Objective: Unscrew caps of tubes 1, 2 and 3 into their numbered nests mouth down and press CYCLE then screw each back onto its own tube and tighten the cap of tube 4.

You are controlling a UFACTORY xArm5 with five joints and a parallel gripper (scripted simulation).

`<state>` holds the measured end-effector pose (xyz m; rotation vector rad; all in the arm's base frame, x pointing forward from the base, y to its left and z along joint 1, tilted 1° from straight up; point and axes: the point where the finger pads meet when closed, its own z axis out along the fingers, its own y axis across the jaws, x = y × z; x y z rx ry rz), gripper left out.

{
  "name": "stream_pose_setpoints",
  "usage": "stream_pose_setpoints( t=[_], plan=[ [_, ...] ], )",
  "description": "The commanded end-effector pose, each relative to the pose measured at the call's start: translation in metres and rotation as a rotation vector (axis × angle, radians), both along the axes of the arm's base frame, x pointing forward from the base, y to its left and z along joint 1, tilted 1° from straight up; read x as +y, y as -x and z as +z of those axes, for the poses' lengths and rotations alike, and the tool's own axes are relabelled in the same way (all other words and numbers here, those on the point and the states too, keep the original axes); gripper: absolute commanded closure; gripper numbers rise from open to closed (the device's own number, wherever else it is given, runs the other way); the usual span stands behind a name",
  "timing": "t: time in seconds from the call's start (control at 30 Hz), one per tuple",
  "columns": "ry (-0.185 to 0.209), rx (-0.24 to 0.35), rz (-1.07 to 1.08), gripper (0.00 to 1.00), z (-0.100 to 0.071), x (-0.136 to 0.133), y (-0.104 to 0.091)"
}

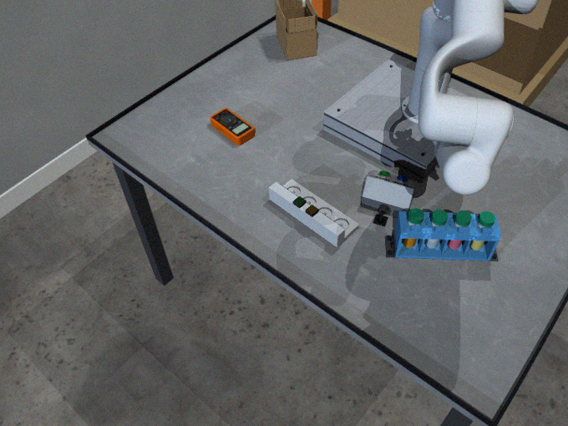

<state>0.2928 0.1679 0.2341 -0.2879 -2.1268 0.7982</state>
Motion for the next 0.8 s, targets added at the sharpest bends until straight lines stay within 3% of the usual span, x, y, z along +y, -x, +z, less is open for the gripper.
stream_pose_setpoints(
  t=[0.0, 0.53, 0.57, 0.77],
  plan=[
    [-0.002, -0.003, 0.000, 0.00, 0.0009, 0.0002, -0.0004],
    [-0.002, -0.003, 0.000, 0.00, 0.0009, 0.0002, -0.0004],
    [-0.002, -0.003, 0.000, 0.54, 0.0009, 0.0002, -0.0004],
    [-0.002, -0.003, 0.000, 0.54, 0.0009, 0.0002, -0.0004]
  ],
)
